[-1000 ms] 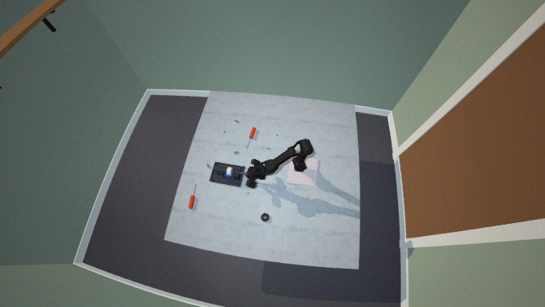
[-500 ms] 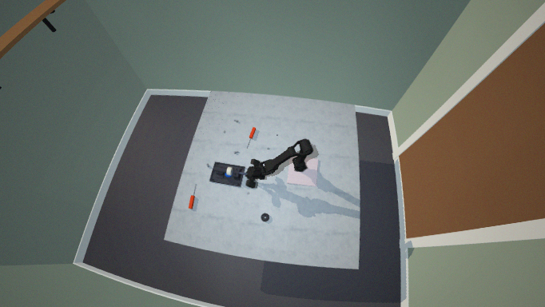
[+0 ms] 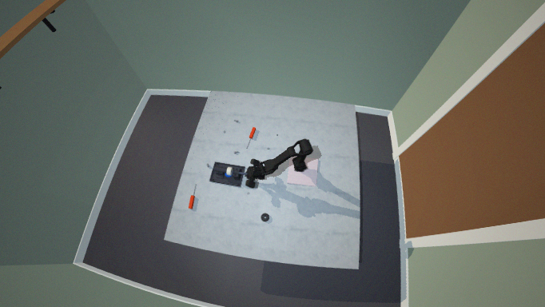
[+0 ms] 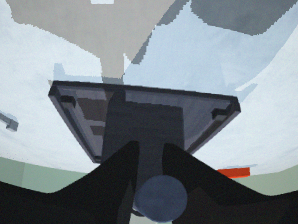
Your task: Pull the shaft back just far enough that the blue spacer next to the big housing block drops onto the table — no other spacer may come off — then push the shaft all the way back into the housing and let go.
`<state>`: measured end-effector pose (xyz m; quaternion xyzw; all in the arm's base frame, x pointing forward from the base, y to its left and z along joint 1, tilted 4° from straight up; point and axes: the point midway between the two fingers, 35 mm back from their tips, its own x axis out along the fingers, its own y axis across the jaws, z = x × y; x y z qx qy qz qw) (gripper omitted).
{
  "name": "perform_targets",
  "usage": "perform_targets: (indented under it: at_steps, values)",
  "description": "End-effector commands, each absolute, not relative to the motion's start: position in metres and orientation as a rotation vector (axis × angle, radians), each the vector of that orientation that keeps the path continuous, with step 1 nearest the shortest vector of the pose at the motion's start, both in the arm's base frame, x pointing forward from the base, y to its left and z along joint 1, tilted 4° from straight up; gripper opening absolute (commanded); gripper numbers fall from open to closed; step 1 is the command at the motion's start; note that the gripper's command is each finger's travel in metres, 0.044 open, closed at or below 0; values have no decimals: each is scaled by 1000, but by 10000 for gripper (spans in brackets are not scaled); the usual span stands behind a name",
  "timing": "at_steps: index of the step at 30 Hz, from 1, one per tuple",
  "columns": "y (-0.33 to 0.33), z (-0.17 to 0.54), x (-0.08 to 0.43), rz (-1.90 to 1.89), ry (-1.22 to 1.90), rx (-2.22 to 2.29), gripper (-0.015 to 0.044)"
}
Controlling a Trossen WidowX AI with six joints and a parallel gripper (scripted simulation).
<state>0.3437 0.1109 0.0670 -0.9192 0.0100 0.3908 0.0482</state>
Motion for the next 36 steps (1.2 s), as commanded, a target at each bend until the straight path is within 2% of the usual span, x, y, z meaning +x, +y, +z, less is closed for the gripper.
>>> perform_targets:
  at_steps: [1, 36]
  values:
    - [110, 68, 345, 1187, 33, -2807, 0]
    - [110, 68, 349, 1187, 33, -2807, 0]
